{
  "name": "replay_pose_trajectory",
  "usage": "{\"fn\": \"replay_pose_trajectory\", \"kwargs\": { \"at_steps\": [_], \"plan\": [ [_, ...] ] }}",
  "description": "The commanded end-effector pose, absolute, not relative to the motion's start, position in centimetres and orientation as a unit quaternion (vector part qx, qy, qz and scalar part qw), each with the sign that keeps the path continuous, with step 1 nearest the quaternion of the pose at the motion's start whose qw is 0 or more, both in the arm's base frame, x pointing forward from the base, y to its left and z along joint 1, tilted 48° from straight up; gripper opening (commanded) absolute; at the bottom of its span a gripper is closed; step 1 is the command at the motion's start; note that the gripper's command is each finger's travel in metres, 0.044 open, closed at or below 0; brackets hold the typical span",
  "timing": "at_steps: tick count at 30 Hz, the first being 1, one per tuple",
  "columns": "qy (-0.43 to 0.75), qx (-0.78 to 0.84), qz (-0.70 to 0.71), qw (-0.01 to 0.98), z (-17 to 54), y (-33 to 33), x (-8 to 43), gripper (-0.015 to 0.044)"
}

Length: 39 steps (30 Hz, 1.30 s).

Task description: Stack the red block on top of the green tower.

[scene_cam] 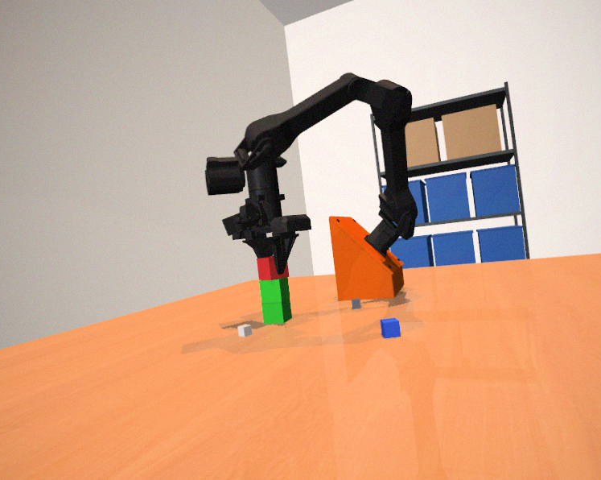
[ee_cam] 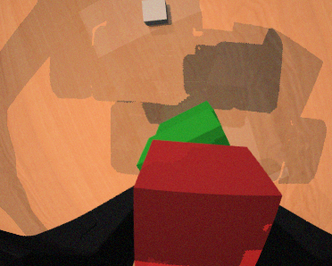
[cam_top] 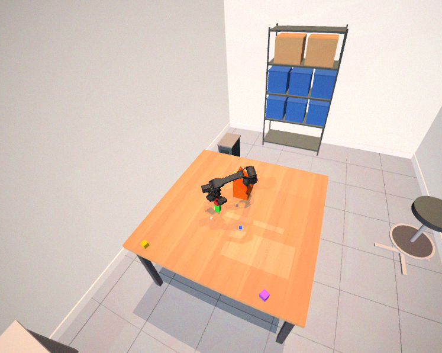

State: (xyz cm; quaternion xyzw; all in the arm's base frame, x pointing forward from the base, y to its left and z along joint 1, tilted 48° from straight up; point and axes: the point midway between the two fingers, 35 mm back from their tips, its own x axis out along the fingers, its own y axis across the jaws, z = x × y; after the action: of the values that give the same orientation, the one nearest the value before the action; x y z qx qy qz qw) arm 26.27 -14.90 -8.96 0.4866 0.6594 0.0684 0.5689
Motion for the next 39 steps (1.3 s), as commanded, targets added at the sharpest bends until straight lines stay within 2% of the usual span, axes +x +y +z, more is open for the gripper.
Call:
{"fn": "replay_pose_trajectory", "kwargs": {
  "at_steps": [1,15,32,39],
  "plan": [
    [0.658,0.489,0.067,0.569,-8.97,-14.90,26.32,0.0000],
    [0.658,0.489,0.067,0.569,-8.71,-15.23,26.28,0.0000],
    [0.659,0.487,0.068,0.569,-8.97,-14.90,26.28,0.0440],
    [0.659,0.487,0.068,0.569,-8.97,-14.90,26.28,0.0440]
  ]
}}
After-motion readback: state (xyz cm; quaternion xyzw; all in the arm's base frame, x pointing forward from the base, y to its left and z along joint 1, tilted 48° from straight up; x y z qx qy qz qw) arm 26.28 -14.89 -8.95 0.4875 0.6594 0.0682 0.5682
